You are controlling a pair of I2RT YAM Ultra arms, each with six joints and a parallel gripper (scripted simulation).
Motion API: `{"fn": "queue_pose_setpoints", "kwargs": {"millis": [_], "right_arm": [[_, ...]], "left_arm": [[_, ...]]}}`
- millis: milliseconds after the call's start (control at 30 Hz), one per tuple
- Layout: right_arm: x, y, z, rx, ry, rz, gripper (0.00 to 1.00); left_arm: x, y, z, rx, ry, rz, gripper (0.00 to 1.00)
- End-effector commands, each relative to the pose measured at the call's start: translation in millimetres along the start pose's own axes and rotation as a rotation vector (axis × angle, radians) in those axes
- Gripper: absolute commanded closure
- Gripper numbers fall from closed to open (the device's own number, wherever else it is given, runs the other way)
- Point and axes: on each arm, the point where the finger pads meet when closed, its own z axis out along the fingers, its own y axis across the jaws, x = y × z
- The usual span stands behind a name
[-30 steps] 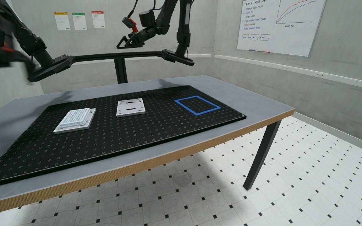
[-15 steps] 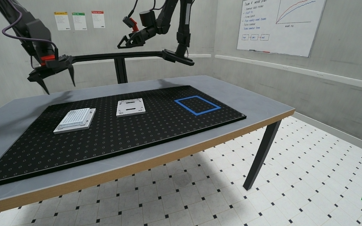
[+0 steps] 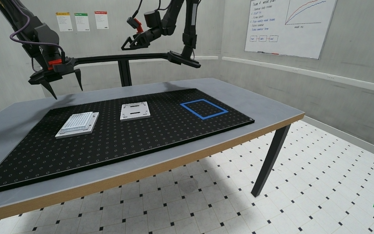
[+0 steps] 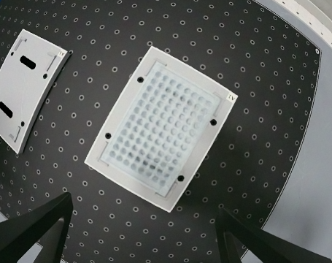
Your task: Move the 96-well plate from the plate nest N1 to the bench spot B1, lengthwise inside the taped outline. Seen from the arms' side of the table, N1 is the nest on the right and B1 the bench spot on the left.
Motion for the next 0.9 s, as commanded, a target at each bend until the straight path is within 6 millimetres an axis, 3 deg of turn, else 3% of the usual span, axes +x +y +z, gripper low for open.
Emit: {"fn": "queue_pose_setpoints", "kwargs": {"millis": [0,433,533,867], "right_arm": [[4,4,1,-0.006,-0.003,-0.007,0.0],[5,-2,3,0.031,0.044,0.051,0.0],[10,-6,10,0.075,0.128,0.122,0.0],[-11,-8,36,0.164,0.275,0.284,0.0]], "left_arm": [[-6,-2,-3,0.004,-0.015,0.005,0.0],[-6,-2,-3,0.004,-0.015,0.005,0.0],[-6,-2,-3,0.004,-0.015,0.005,0.0],[-6,-2,-3,0.004,-0.015,0.005,0.0]]}}
